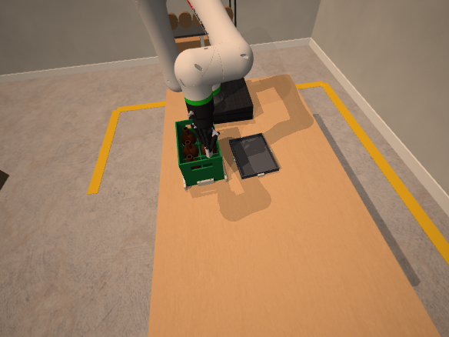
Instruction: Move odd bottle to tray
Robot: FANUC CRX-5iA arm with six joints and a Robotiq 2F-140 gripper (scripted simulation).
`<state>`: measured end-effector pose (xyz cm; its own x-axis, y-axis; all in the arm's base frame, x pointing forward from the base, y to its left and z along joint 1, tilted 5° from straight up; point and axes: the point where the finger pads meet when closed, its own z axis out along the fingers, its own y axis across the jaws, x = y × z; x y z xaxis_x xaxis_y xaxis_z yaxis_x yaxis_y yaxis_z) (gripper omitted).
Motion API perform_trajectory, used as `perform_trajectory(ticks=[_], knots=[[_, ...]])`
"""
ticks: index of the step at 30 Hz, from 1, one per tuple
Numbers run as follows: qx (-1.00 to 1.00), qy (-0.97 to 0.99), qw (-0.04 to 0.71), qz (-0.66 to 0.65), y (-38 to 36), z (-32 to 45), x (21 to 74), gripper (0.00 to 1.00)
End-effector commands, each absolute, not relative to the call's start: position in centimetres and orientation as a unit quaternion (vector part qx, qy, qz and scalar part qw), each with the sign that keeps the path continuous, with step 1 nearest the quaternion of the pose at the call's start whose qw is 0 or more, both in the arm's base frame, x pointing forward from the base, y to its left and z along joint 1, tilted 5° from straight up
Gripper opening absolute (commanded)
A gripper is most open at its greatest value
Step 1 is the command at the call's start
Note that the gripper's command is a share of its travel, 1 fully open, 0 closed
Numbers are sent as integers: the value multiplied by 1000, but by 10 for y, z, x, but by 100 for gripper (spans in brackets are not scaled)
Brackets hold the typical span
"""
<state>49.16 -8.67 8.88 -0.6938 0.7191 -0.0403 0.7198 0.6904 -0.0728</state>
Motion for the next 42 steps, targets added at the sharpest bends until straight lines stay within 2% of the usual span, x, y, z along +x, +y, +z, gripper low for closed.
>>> perform_trajectory(ticks=[1,19,20,42], knots=[[391,919,5,-41,-87,90,492,10],[391,919,5,-41,-87,90,492,10],[391,919,5,-41,-87,90,492,44],[391,919,5,-41,-87,90,492,44]])
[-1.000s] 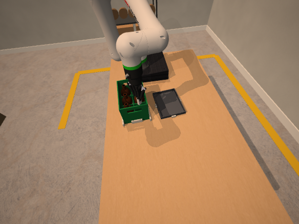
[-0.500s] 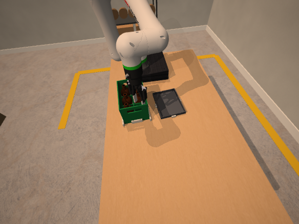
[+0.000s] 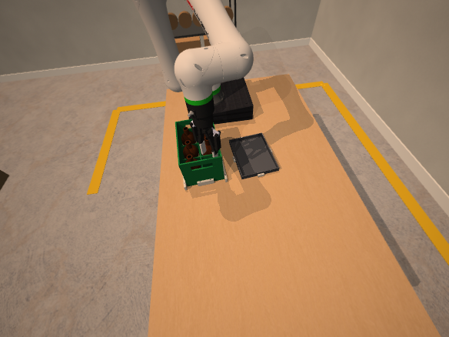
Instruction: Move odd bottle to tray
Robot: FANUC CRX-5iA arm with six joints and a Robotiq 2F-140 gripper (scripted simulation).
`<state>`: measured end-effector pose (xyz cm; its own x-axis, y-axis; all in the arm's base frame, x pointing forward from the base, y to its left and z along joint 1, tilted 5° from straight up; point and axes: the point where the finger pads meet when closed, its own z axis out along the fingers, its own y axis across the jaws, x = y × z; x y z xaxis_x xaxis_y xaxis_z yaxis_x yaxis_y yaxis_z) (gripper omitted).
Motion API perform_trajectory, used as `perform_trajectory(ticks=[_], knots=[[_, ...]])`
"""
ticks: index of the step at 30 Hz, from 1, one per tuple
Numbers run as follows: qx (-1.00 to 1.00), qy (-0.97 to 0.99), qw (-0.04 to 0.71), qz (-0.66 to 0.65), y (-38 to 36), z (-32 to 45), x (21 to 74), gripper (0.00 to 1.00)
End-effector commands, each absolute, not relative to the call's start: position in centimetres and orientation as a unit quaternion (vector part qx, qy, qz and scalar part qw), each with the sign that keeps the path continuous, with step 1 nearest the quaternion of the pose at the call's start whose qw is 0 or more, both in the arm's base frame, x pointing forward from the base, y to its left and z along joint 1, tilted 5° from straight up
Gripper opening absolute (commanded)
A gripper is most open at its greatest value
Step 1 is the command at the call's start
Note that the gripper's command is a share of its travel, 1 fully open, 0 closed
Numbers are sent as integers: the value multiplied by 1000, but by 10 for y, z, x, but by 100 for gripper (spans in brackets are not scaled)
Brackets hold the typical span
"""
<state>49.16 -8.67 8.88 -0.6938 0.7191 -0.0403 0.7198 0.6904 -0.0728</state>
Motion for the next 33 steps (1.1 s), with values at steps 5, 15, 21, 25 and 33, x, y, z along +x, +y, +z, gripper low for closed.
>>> perform_trajectory(ticks=[5,15,21,25,33], knots=[[391,919,5,-41,-87,90,492,44],[391,919,5,-41,-87,90,492,44],[391,919,5,-41,-86,93,492,44],[391,919,5,-41,-86,100,492,44],[391,919,5,-41,-84,123,493,44]])
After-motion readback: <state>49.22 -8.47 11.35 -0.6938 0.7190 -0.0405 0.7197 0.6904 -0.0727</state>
